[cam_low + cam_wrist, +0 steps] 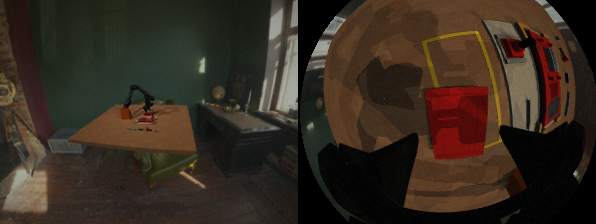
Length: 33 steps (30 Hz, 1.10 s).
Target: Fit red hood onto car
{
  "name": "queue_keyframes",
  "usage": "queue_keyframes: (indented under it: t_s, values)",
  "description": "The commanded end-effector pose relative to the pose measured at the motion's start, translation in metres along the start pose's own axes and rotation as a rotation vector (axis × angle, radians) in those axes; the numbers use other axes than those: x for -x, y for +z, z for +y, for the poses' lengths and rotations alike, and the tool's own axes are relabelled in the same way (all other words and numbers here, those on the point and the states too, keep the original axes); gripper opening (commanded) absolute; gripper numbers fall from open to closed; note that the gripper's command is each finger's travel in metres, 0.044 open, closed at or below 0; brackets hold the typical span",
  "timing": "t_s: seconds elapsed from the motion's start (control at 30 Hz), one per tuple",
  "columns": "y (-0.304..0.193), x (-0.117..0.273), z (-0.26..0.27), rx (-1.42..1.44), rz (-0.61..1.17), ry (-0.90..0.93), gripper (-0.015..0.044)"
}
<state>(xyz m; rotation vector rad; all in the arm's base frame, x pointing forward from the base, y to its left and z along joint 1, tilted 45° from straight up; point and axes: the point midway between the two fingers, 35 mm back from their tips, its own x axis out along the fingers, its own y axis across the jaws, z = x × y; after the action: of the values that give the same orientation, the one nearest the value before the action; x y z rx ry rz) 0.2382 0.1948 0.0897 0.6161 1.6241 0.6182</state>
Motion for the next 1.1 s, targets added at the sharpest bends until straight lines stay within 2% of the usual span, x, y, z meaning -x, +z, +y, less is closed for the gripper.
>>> queue_keyframes:
  t_s: [0.0, 1.07]
  values:
    - [-0.001, -0.004, -0.001, -0.003, 0.001, -0.003, 0.0440]
    - [-0.002, -0.021, -0.001, -0.003, 0.002, -0.001, 0.0440]
